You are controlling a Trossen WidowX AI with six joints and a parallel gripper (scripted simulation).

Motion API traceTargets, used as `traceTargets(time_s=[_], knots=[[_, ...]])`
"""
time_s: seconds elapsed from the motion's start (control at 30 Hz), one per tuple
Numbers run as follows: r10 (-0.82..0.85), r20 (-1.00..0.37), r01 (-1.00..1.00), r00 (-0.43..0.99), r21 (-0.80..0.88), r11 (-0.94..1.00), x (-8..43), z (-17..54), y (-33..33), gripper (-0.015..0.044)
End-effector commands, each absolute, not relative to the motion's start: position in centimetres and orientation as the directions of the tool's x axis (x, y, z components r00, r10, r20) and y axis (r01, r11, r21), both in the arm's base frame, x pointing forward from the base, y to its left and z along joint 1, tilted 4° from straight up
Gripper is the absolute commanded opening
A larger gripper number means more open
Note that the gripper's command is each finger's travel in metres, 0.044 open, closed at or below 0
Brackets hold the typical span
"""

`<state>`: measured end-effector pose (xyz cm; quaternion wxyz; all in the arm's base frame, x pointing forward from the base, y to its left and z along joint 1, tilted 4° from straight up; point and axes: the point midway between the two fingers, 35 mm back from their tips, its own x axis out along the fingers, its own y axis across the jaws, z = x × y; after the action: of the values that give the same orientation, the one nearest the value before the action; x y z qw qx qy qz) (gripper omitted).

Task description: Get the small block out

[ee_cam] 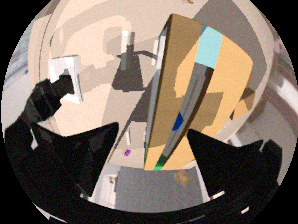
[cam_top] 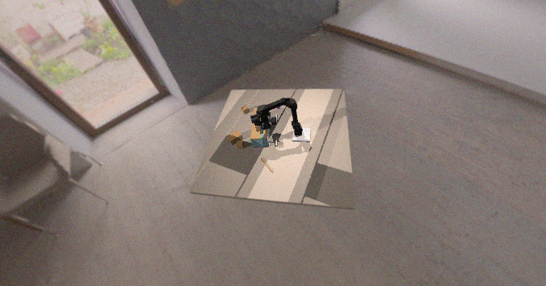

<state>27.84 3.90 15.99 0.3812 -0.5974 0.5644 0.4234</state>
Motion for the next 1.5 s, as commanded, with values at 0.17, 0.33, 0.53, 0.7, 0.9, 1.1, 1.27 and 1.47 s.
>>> traceTargets(time_s=[0.17,0.33,0.53,0.7,0.9,1.1,1.27,1.47], knots=[[-0.359,-0.933,-0.996,-0.006,0.037,-0.080,27.8,14.3,3.7,0.0400],[-0.359,-0.933,-0.996,-0.006,0.037,-0.080,27.9,13.4,3.6,0.0400],[-0.359,-0.933,-0.996,-0.006,0.037,-0.080,27.9,12.4,3.4,0.0400],[-0.359,-0.933,-0.996,-0.006,0.037,-0.080,27.8,11.6,3.3,0.0400],[-0.360,-0.933,-0.996,-0.006,0.037,-0.080,27.8,10.6,3.1,0.0400],[-0.360,-0.933,-0.996,-0.006,0.037,-0.080,27.7,9.7,3.0,0.0400],[-0.360,-0.933,-0.996,-0.006,0.037,-0.081,27.6,8.9,2.8,0.0400],[-0.353,-0.935,-0.997,0.003,0.025,-0.074,27.7,9.1,2.9,0.0400]])
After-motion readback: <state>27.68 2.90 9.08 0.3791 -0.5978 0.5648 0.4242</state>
